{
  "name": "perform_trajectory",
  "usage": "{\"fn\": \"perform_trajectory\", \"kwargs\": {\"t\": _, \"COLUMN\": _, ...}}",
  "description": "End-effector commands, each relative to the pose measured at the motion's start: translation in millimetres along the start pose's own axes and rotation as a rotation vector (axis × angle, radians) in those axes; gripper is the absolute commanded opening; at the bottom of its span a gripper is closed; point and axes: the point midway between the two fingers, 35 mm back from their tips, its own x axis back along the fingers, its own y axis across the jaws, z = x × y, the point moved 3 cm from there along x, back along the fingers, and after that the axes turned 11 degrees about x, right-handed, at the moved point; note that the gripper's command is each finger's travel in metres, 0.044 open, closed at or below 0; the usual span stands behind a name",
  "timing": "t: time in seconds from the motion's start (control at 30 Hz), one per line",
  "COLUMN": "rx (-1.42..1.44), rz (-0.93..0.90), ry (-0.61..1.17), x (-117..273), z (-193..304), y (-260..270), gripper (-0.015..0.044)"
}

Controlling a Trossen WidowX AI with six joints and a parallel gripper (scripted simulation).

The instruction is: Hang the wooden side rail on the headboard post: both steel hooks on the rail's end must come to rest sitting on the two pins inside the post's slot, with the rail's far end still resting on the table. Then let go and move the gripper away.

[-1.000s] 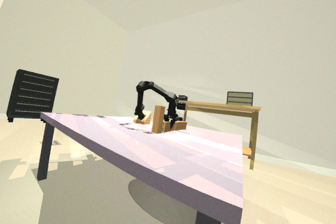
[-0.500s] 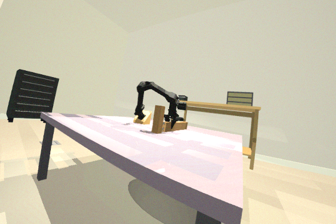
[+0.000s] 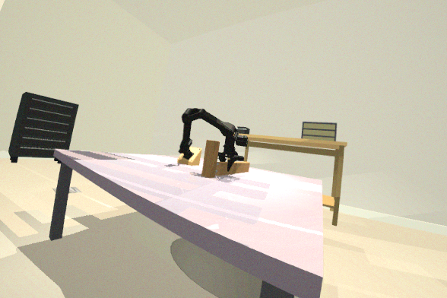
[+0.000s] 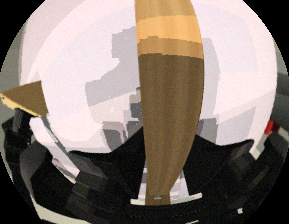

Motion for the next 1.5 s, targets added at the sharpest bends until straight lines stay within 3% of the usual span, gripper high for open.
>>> {"fn": "perform_trajectory", "kwargs": {"t": 0.0, "rx": -0.019, "rz": 0.007, "ry": 0.003, "x": 1.0, "z": 0.1, "y": -0.6, "gripper": 0.0000}}
{"fn": "perform_trajectory", "kwargs": {"t": 1.47, "rx": -0.019, "rz": 0.007, "ry": 0.003, "x": 8.3, "z": 0.0, "y": -0.6, "gripper": 0.0000}}
